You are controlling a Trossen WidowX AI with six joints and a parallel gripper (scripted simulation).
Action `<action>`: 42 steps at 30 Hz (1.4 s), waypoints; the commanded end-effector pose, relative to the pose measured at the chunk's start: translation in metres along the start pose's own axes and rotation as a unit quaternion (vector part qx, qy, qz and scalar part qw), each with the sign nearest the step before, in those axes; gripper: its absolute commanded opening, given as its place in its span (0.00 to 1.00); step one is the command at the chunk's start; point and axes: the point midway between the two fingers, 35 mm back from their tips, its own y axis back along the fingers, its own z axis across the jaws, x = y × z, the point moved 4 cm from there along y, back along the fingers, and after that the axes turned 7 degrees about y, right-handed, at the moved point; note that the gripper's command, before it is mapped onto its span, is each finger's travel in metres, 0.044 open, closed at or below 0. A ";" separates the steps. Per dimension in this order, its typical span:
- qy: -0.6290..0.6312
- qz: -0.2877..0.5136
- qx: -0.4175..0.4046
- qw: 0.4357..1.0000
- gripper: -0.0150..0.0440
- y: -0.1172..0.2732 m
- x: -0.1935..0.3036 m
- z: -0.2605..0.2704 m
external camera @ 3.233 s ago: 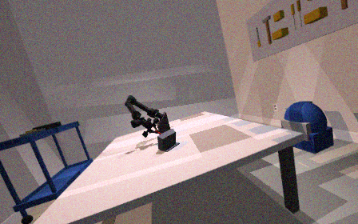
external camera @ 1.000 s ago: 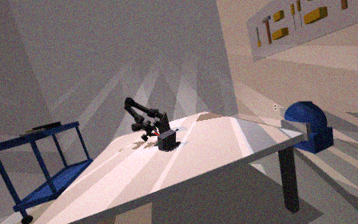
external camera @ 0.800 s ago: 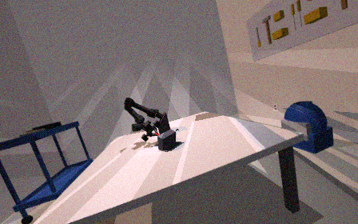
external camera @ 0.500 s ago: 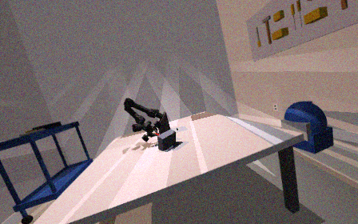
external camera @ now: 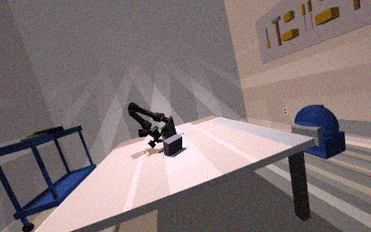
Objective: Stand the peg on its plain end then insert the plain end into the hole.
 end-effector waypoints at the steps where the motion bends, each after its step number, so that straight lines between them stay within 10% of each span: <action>1: -0.001 0.000 0.000 1.000 0.25 -0.007 -0.001 0.000; 42: 0.000 0.000 0.000 1.000 0.25 -0.019 0.000 0.000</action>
